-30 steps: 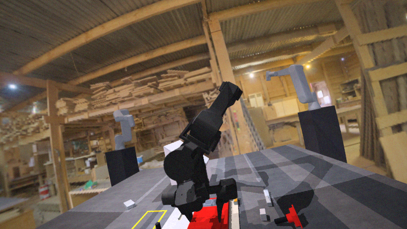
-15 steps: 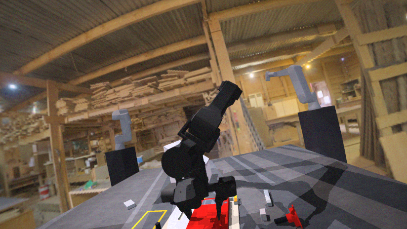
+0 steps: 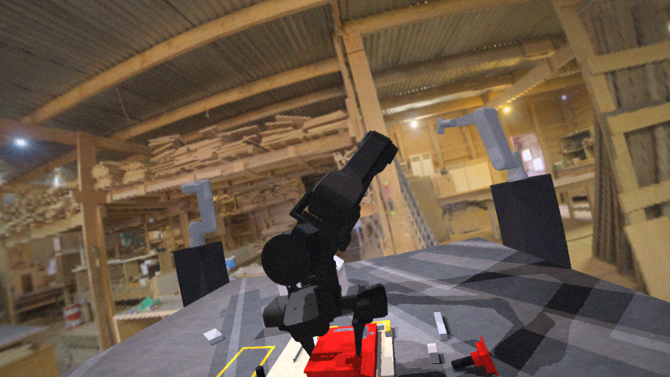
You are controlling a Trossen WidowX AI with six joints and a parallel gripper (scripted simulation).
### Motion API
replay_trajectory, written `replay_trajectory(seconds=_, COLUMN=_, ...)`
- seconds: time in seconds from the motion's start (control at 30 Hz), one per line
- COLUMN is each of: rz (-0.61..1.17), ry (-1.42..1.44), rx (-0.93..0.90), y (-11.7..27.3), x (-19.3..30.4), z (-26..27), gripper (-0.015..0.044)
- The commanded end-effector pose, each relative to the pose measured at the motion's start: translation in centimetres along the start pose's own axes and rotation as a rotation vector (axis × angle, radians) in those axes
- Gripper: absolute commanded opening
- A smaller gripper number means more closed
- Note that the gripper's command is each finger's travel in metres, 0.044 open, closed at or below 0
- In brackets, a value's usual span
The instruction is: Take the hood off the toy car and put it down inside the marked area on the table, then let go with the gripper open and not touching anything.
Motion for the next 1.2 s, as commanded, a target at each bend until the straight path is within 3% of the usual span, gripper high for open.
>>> replay_trajectory(seconds=0.0, rz=-0.006, ry=0.008, rx=-0.001, y=0.5, x=0.0, z=0.1, gripper=0.0)
replay_trajectory(seconds=0.4, rz=-0.006, ry=0.008, rx=0.0, y=1.5, x=0.0, z=0.1, gripper=0.0)
replay_trajectory(seconds=0.8, rz=-0.006, ry=0.007, rx=0.002, y=5.7, x=0.0, z=0.1, gripper=0.0)
replay_trajectory(seconds=1.17, rz=-0.017, ry=-0.053, rx=0.028, y=5.4, x=-1.7, z=-5.6, gripper=0.0)
Point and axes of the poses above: the point midway between the two fingers, 35 mm back from their tips, its own y axis back along the fingers, its own z axis across the jaws, x = y × z, the point moved 6 cm from there along y, back along the fingers, and after that the axes turned 11 degrees about -y, right-handed, at the moved point
